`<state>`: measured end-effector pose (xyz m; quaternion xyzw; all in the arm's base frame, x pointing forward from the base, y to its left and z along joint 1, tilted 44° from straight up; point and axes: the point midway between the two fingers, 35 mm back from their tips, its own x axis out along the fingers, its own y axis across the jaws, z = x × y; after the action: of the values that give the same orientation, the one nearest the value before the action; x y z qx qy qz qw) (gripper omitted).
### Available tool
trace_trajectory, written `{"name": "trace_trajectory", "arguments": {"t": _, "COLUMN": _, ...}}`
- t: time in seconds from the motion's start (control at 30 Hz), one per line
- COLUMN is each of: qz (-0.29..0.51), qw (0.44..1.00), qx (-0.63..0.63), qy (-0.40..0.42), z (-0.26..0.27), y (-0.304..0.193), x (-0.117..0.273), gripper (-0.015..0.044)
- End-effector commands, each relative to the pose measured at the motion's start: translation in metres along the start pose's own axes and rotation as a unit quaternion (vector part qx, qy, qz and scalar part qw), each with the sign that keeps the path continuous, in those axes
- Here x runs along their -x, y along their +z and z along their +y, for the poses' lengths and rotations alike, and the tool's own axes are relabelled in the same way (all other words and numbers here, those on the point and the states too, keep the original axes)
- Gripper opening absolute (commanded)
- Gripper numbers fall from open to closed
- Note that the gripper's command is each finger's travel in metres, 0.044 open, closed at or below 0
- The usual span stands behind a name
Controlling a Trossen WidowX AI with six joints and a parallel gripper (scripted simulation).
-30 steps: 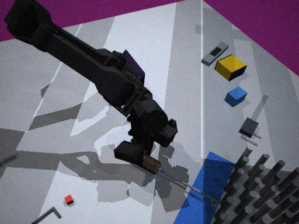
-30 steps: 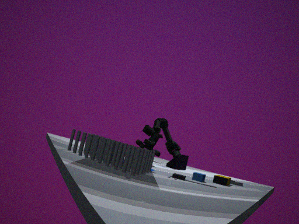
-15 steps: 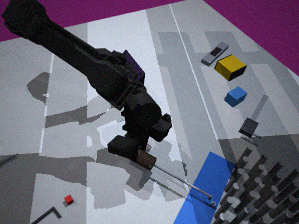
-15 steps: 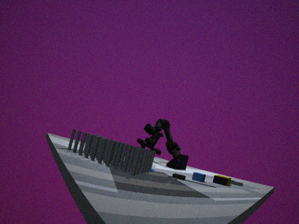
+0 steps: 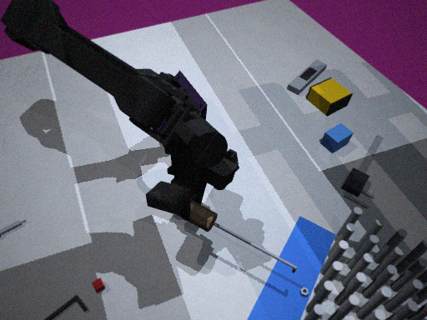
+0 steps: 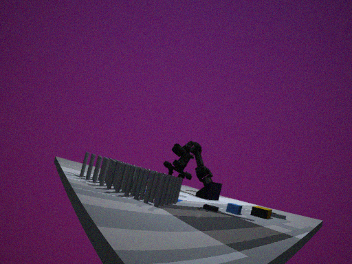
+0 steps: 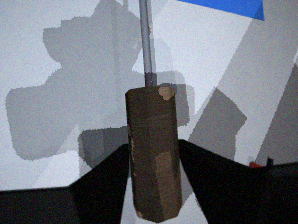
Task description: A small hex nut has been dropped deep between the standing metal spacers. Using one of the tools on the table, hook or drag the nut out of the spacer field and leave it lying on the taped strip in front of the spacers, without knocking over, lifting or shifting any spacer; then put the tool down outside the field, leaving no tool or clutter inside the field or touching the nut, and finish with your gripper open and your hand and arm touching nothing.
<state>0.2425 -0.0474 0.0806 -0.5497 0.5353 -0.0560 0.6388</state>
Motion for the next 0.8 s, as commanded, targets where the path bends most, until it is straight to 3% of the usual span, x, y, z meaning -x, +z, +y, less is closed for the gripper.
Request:
{"name": "trace_trajectory", "arguments": {"t": 0.0, "qz": -0.005, "qw": 1.000, "qx": -0.006, "qy": -0.001, "z": -0.007, "y": 0.009, "x": 0.013, "gripper": 0.0000}}
{"name": "trace_trajectory", "arguments": {"t": 0.77, "qz": -0.003, "qw": 1.000, "qx": -0.006, "qy": -0.008, "z": -0.034, "y": 0.034, "x": 0.104, "gripper": 0.0000}}
